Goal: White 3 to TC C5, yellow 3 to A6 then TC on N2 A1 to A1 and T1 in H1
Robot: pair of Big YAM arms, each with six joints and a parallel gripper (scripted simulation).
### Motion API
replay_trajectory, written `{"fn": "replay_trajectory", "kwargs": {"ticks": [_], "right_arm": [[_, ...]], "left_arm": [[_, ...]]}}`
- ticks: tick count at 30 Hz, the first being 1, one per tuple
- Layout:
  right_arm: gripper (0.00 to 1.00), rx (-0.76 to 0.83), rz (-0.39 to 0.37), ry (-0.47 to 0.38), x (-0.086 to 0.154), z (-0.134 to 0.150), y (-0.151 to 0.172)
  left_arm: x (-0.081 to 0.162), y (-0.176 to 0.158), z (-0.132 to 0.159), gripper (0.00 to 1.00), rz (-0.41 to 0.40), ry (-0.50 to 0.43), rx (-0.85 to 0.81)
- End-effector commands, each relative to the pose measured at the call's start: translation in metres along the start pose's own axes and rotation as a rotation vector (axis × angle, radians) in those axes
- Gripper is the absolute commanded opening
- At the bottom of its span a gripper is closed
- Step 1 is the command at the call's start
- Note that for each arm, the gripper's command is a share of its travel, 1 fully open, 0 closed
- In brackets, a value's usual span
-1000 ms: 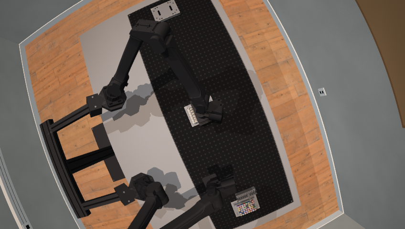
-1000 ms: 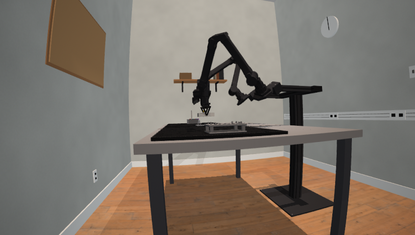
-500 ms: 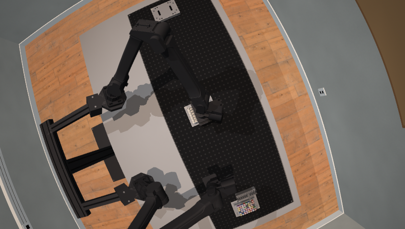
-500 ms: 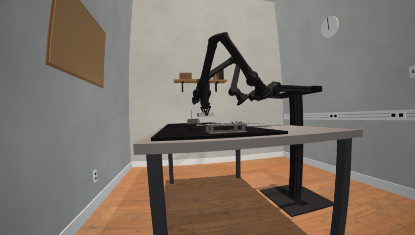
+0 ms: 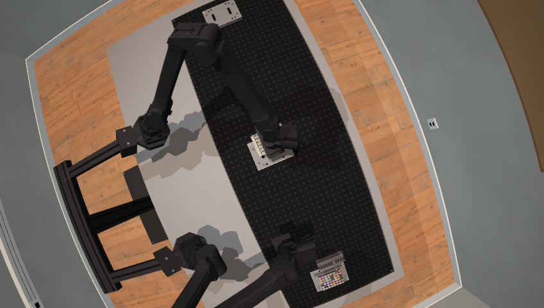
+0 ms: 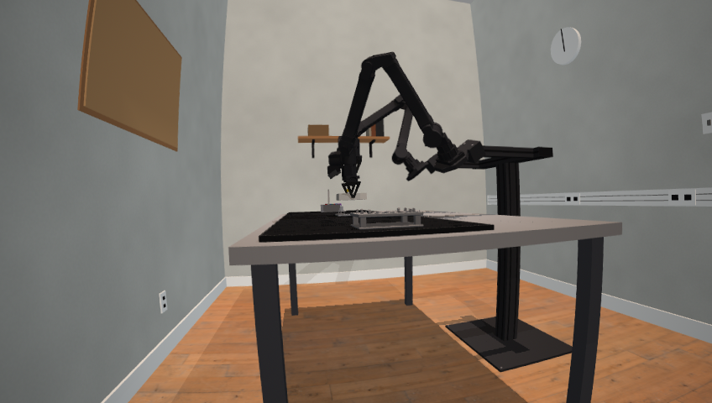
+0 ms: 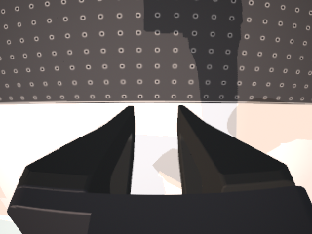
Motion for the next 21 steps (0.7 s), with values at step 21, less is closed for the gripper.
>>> {"fn": "replay_trajectory", "kwargs": {"ticks": [21], "right_arm": [[0.24,-0.015,0.003,-0.020,0.007,-0.009,-0.003]], "left_arm": [[0.009,0.030,-0.008,0.00,0.023,-0.025,-0.016]]}}
Point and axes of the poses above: on each arm, the point where the finger pads meet when closed, its own x axis back along the fingers, its own y axis across the jaws, z = x × y, the point moved 9 cm from there along x, back along the fingers, and after that the axes turned 1 degree about -x, right-handed, at the moved point
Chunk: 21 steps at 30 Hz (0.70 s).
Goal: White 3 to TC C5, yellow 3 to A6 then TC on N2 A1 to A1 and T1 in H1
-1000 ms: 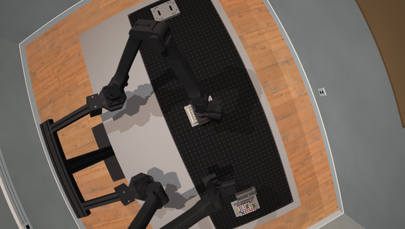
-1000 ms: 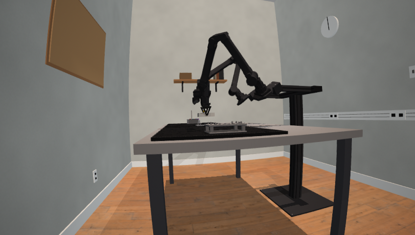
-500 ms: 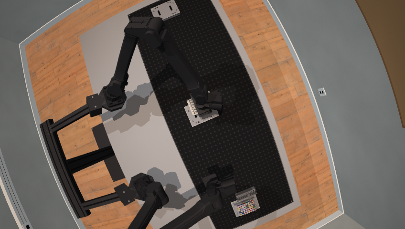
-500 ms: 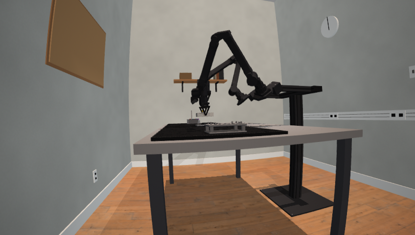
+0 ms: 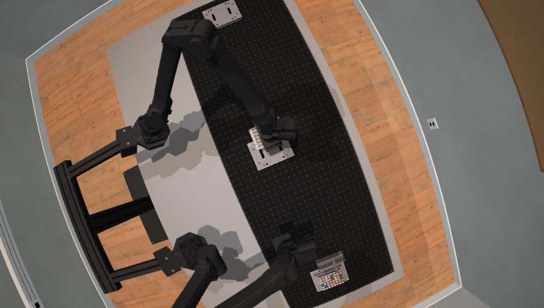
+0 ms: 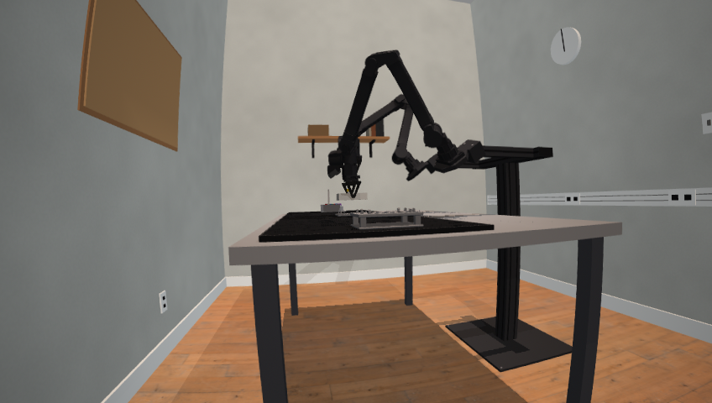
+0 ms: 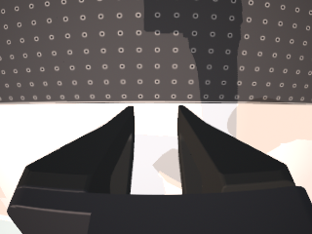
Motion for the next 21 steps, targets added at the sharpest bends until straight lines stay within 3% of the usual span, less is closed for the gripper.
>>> {"fn": "replay_trajectory", "kwargs": {"ticks": [1,21], "right_arm": [[0.24,-0.015,0.003,-0.020,0.007,-0.009,-0.003],[0.24,-0.015,0.003,-0.020,0.007,-0.009,-0.003]], "left_arm": [[0.006,0.011,-0.006,0.00,0.009,-0.020,0.003],[0.006,0.040,-0.008,0.00,0.009,-0.023,0.003]]}}
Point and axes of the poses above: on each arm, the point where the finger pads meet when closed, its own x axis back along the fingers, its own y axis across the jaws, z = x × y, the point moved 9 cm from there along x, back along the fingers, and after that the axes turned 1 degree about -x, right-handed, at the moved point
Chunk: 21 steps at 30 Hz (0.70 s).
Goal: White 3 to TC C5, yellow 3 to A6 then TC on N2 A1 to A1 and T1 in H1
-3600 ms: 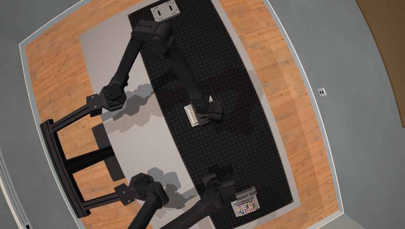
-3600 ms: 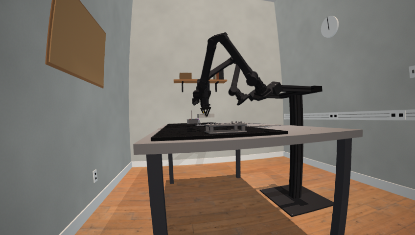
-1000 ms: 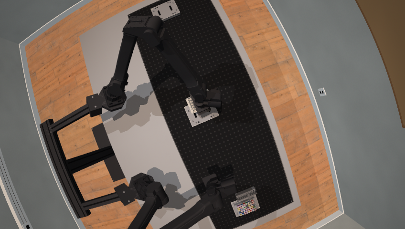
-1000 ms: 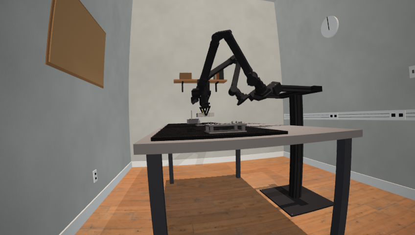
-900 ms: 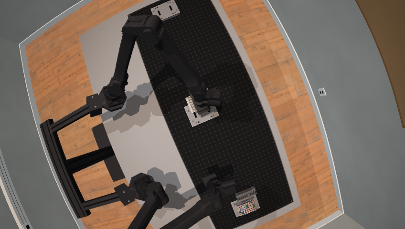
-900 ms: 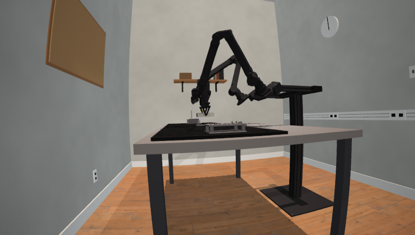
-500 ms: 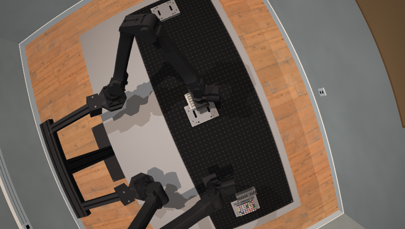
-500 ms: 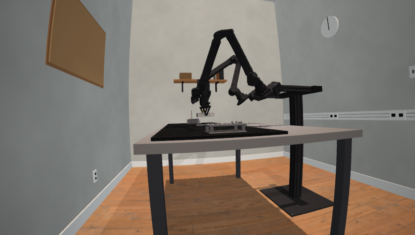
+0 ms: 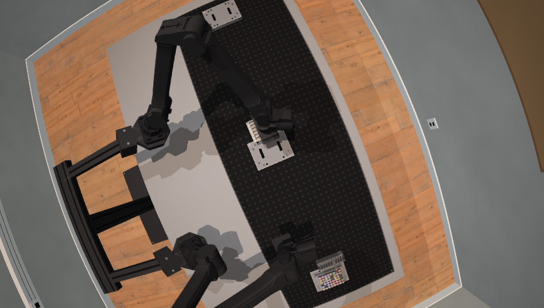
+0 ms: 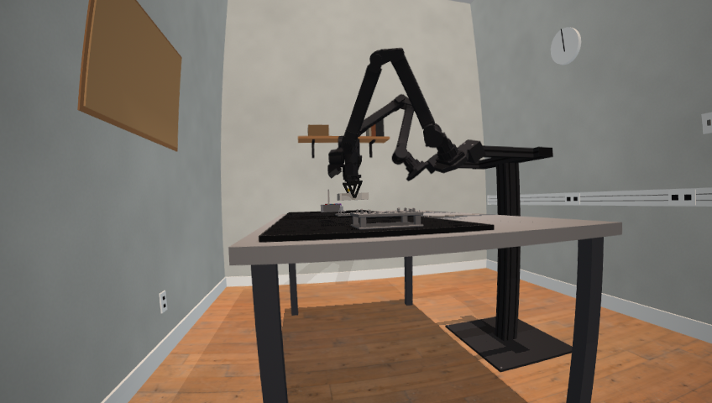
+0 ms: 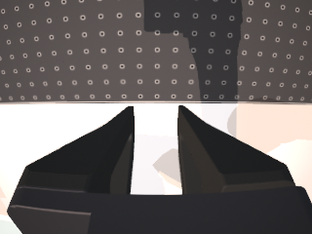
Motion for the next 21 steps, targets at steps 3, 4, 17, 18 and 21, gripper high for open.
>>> {"fn": "replay_trajectory", "kwargs": {"ticks": [3,4,17,18,21], "right_arm": [[0.24,-0.015,0.003,-0.020,0.007,-0.009,-0.003],[0.24,-0.015,0.003,-0.020,0.007,-0.009,-0.003],[0.24,-0.015,0.003,-0.020,0.007,-0.009,-0.003],[0.24,-0.015,0.003,-0.020,0.007,-0.009,-0.003],[0.24,-0.015,0.003,-0.020,0.007,-0.009,-0.003]], "left_arm": [[0.007,0.013,-0.006,0.00,0.011,-0.026,0.001],[0.009,0.012,-0.006,0.00,0.015,-0.028,-0.004],[0.007,0.034,-0.007,0.00,0.009,-0.026,0.003],[0.007,0.036,-0.007,0.00,0.008,-0.026,0.002],[0.008,0.039,-0.007,0.00,0.011,-0.028,-0.002]]}}
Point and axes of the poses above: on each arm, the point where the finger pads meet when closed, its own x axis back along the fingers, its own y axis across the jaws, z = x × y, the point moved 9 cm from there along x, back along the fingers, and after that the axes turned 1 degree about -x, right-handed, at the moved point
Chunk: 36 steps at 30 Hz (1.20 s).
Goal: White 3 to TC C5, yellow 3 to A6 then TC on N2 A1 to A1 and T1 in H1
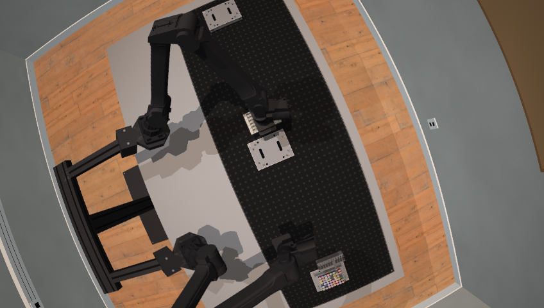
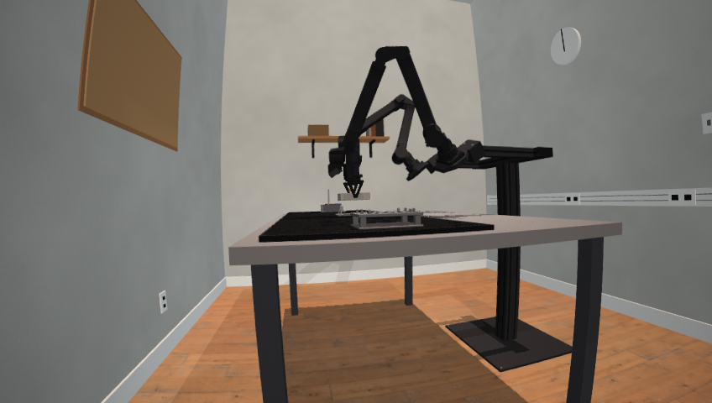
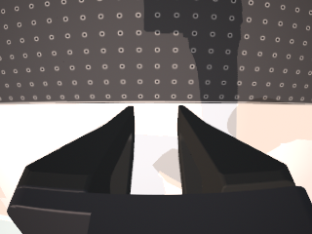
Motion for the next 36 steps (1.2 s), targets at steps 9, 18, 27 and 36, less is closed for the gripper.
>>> {"fn": "replay_trajectory", "kwargs": {"ticks": [9,18,27,36], "right_arm": [[0.24,-0.015,0.003,-0.020,0.007,-0.009,-0.003],[0.24,-0.015,0.003,-0.020,0.007,-0.009,-0.003],[0.24,-0.015,0.003,-0.020,0.007,-0.009,-0.003],[0.24,-0.015,0.003,-0.020,0.007,-0.009,-0.003]], "left_arm": [[0.008,0.018,-0.006,0.00,0.012,-0.029,-0.003],[0.008,0.032,-0.006,0.00,0.013,-0.030,-0.007],[0.008,0.045,-0.007,0.00,0.010,-0.028,-0.005],[0.008,0.060,-0.008,0.00,0.010,-0.030,-0.006]]}}
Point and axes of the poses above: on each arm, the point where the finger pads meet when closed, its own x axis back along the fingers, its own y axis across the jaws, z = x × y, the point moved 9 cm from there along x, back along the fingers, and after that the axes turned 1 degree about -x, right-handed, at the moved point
